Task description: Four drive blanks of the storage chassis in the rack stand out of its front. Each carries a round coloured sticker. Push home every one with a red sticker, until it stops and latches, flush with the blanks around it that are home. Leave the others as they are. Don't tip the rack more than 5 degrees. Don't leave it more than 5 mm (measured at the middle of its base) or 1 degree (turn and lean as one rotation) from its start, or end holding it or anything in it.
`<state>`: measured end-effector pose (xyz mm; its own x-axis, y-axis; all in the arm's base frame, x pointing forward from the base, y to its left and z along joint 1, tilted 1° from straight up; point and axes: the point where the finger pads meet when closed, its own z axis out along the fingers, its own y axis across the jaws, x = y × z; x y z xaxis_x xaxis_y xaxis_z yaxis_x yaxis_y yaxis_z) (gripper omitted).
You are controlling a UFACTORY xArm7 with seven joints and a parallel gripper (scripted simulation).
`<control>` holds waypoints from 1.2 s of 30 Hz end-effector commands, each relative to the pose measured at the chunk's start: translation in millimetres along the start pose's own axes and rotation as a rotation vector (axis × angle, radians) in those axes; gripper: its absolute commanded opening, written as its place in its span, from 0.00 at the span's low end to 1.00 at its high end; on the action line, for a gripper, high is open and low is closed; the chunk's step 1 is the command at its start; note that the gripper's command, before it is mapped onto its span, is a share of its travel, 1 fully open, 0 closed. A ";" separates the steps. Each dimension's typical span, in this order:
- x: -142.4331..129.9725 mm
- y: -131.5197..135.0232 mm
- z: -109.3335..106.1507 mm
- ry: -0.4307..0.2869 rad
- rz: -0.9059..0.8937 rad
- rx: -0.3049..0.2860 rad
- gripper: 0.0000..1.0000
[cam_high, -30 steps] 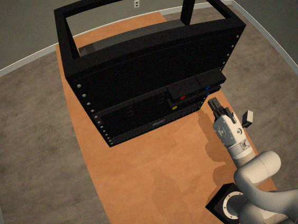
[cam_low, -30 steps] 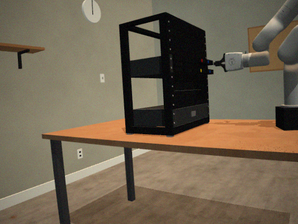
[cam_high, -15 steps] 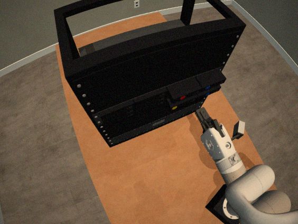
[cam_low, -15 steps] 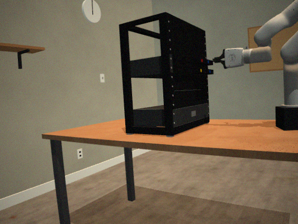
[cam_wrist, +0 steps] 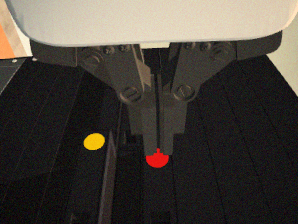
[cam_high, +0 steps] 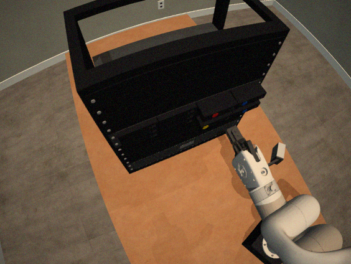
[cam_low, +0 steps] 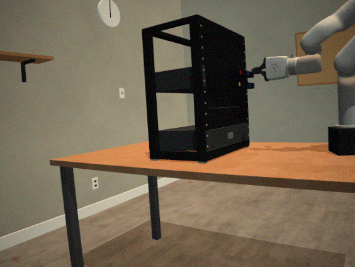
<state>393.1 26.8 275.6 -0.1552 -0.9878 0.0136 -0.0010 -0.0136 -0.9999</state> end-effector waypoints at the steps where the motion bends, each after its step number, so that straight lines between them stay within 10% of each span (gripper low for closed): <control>1: -0.8 -1.6 13.2 -0.001 0.000 0.004 0.00; 8: -0.8 -1.7 44.3 -0.001 0.000 0.004 0.00; 36: -1.0 -1.7 55.1 -0.001 0.000 0.004 0.00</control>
<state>446.8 19.0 275.8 -0.1543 -0.9879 0.0140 0.0000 -0.0142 -0.9999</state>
